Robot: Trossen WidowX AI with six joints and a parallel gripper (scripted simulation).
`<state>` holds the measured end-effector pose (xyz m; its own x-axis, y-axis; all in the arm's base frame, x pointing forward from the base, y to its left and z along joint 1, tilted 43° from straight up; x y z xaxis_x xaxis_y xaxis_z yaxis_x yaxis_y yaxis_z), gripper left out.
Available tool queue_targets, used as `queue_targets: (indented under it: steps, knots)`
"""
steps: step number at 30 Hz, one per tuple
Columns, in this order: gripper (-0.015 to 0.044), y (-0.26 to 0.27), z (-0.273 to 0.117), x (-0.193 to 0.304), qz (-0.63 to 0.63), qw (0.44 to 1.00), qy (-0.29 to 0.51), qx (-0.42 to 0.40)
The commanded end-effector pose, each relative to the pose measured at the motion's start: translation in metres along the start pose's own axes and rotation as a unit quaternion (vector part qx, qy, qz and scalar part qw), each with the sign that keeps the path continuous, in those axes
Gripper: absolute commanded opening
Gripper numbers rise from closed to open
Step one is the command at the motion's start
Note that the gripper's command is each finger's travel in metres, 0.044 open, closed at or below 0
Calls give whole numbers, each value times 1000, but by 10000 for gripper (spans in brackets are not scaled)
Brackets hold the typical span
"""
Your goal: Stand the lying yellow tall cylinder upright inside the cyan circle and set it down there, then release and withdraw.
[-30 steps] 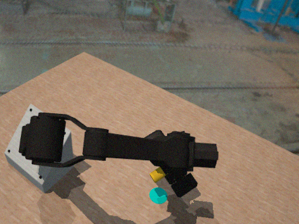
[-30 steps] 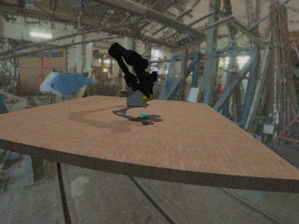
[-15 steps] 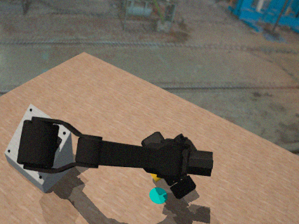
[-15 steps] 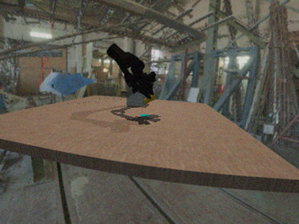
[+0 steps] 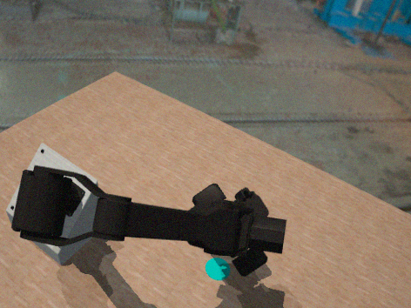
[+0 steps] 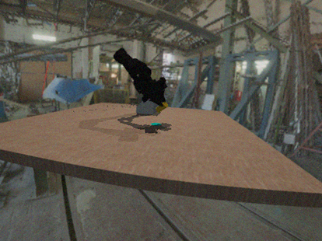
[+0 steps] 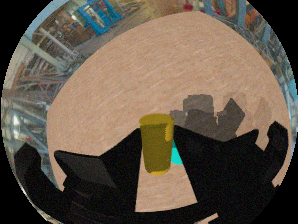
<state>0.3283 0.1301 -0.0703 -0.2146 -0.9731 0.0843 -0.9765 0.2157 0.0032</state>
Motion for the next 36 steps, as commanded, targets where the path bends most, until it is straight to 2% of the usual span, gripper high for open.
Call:
queue_targets:
  steps: [1, 36]
  knots:
    - [105, -1, -2, 0, -2, 1000, -17, 2]
    - [105, -3, -5, 8, -22, 989, -146, 23]
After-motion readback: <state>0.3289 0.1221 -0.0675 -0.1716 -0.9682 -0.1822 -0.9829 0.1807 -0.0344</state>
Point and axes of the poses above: the point midway between the two fingers, 35 mm back from their tips, its own z axis out along the fingers, its own y axis across the jaws, x = y × z, the point moved 2 cm from there along -z, back along the fingers, and after that the axes turned 11 degrees about -z, right-handed, at the moved point
